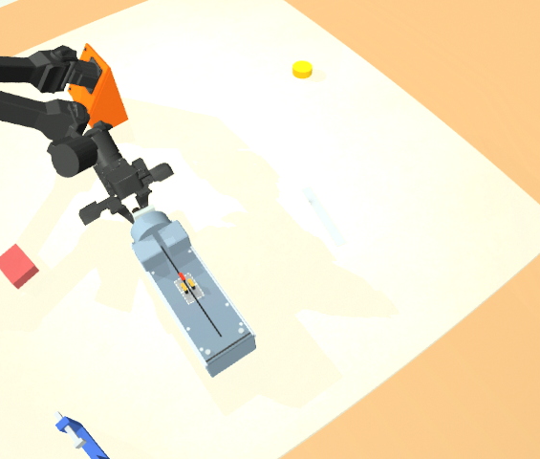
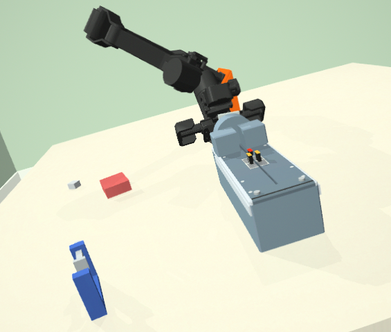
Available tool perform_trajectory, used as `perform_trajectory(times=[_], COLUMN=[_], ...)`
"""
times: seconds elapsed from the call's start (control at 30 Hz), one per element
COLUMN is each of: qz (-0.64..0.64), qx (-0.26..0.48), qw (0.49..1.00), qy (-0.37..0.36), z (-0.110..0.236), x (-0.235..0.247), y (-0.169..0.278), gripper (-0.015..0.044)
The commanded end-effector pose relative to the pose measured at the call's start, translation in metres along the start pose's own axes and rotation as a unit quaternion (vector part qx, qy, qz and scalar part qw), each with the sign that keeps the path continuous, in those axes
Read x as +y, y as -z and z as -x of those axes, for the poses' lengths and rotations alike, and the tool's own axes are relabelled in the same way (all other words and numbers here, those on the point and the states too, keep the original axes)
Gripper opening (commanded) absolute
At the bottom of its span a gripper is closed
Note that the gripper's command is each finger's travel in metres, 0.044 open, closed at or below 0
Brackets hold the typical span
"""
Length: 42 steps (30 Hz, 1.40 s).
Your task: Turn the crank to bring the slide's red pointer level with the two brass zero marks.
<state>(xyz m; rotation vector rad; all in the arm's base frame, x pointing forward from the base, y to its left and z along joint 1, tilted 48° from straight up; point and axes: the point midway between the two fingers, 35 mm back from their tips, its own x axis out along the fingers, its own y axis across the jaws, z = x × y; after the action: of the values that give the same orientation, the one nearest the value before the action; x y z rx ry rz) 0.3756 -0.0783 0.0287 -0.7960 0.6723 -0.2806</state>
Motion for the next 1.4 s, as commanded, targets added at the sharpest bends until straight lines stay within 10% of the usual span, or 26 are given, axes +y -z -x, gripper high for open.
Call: perform_trajectory(times=[0.0,1.37], qz=[-0.005,-0.005], qx=[0.001,0.001], qw=[1.0,1.0], qy=[0.012,0.012], z=[0.001,0.017], x=[-0.009,-0.027], y=[-0.001,-0.015], gripper=[0.0,0.0])
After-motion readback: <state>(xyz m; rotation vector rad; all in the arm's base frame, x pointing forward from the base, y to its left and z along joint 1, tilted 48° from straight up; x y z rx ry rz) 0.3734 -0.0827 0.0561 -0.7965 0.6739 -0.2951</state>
